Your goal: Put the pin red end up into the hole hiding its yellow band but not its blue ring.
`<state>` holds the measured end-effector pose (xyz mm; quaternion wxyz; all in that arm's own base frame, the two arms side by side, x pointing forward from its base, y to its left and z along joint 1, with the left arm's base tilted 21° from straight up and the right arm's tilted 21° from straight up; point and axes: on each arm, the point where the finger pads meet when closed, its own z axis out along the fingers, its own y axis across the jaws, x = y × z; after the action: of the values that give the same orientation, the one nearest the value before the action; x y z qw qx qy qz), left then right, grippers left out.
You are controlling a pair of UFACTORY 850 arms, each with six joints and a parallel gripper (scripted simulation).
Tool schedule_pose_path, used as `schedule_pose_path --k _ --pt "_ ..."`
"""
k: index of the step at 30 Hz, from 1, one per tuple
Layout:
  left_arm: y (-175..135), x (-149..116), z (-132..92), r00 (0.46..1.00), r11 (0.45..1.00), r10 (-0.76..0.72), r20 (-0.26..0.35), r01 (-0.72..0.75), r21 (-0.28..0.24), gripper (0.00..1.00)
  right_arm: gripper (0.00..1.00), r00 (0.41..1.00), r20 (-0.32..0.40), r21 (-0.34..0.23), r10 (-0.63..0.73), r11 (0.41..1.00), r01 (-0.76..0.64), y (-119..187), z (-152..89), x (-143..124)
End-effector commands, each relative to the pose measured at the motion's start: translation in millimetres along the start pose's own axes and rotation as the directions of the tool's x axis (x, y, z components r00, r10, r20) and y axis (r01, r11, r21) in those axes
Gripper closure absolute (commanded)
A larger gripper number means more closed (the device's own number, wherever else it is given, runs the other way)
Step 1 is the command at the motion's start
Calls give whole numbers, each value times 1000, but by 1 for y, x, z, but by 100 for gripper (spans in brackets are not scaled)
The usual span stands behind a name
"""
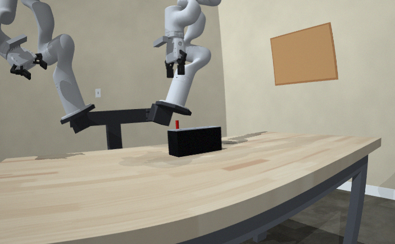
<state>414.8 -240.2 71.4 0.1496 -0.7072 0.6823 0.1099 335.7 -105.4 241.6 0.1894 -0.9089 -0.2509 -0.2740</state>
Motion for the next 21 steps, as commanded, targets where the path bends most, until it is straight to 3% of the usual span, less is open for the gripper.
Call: schedule_pose_path --k 1,12,13,15,19,21 --pt "2 2 1 1000 1000 6 -3 -6 12 0 0 1000 -1 -1 -1 1000 1 0 0 1" --pt "2 2 1 1000 1000 6 -3 -6 12 0 0 1000 -1 -1 -1 1000 1 0 0 1" --pt "1 2 71 1000 1000 5 -3 -5 12 0 0 1000 -1 -1 -1 1000 1 0 0 1" --pt "0 3 76 1000 1000 5 -3 -5 12 0 0 1000 -1 -1 -1 1000 1 0 0 1" --pt "1 2 143 1000 1000 5 -3 -5 12 0 0 1000 -1 -1 -1 1000 1 0 0 1" --pt "0 3 151 1000 1000 5 -3 -5 12 0 0 1000 -1 -1 -1 1000 1 0 0 1"
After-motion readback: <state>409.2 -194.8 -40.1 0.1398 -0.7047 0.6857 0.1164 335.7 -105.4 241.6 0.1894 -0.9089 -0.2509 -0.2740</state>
